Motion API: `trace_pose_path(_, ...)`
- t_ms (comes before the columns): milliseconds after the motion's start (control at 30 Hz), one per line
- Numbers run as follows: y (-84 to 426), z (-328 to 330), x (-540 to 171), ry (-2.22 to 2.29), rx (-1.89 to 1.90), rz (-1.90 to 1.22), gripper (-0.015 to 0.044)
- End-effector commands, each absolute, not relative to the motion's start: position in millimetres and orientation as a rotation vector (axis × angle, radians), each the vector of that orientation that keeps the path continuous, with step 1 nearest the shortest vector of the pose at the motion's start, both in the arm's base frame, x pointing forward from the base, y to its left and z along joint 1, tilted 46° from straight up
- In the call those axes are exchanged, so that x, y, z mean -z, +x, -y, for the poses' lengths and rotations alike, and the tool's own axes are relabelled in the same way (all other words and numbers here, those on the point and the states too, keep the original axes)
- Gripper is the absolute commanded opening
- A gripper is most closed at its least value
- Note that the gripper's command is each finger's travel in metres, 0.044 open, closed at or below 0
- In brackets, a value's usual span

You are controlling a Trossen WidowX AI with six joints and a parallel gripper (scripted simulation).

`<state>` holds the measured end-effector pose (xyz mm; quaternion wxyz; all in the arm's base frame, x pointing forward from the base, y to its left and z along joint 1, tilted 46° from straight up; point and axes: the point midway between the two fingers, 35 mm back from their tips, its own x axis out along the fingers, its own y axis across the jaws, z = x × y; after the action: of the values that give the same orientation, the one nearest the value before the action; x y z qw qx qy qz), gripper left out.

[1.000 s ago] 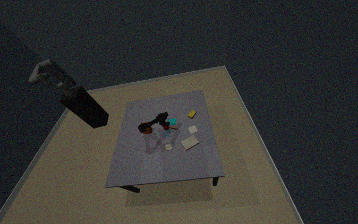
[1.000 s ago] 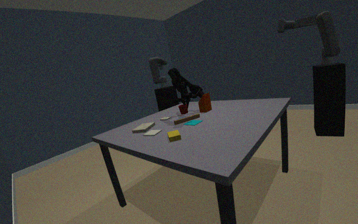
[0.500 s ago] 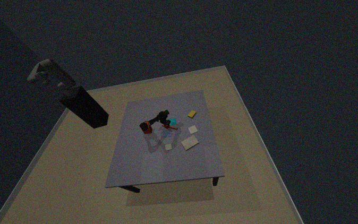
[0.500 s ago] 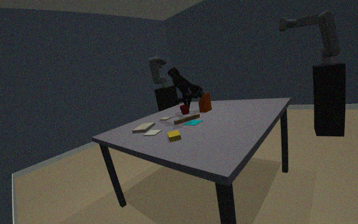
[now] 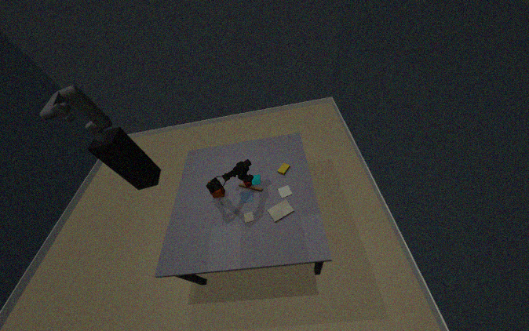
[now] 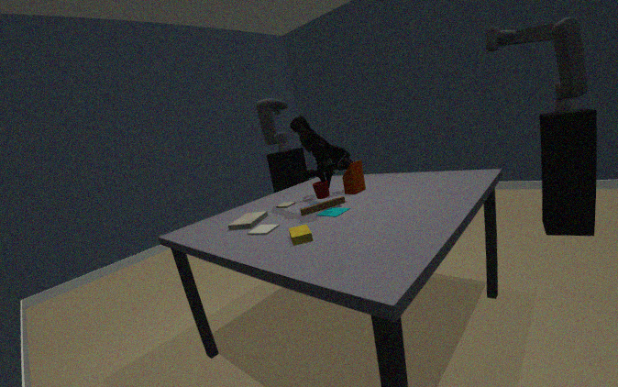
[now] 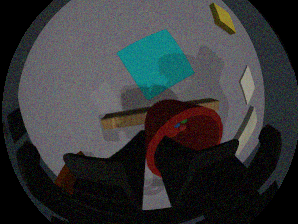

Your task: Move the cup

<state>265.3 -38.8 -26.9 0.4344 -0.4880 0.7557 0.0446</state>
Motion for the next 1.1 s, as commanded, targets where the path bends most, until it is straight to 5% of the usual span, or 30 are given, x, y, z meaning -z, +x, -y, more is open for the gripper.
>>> trace_pose_path(0,272,33,32,-1.206,-0.108,-1.877,0.0)
trace_pose_path(1067,306,-1,67,-1.204,-0.108,-1.874,0.0)
